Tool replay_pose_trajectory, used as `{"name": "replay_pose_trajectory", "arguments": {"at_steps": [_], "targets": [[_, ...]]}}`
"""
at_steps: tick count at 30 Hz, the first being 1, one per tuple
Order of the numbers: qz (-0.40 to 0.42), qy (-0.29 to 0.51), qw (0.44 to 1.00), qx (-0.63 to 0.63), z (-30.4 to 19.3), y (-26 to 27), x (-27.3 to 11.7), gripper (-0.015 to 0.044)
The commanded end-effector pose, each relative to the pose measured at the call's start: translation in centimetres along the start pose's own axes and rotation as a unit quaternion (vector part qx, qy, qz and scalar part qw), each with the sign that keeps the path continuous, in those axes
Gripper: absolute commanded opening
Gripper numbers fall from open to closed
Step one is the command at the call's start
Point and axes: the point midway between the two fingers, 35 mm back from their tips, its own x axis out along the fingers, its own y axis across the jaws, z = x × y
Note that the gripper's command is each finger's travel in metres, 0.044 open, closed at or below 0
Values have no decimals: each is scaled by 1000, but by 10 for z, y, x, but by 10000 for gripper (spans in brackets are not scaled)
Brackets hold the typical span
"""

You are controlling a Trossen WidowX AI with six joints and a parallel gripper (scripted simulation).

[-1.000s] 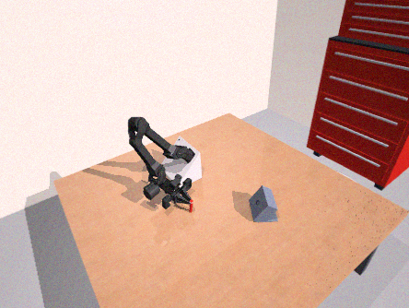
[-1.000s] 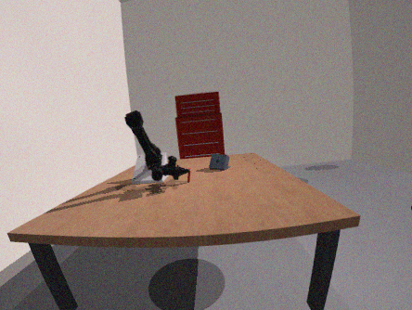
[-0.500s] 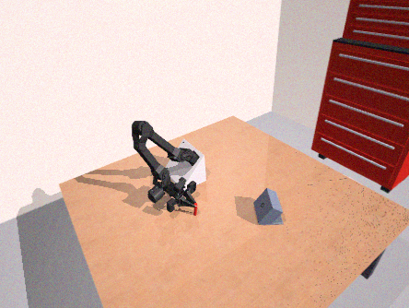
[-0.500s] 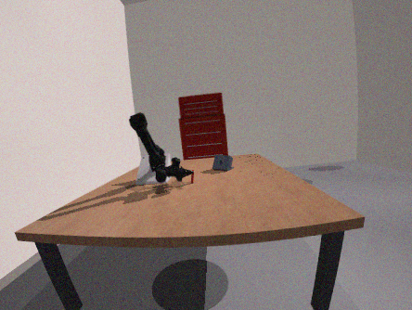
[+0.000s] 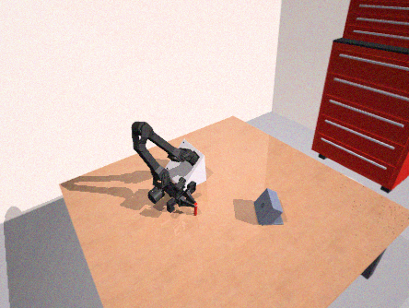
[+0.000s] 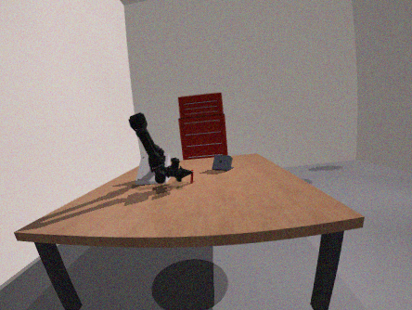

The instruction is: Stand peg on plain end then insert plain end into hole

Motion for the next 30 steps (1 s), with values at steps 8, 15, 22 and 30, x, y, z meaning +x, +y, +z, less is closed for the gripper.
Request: {"name": "replay_pose_trajectory", "arguments": {"at_steps": [8, 15, 22, 30], "targets": [[1, -6, 1000, -1, -3, 0, -2, 49], [1, -13, 1000, -1, -4, 1, -3, 49], [2, -20, 1000, -2, -4, 1, -3, 49], [3, -28, 1000, -2, -5, 1, -4, 49]]}}
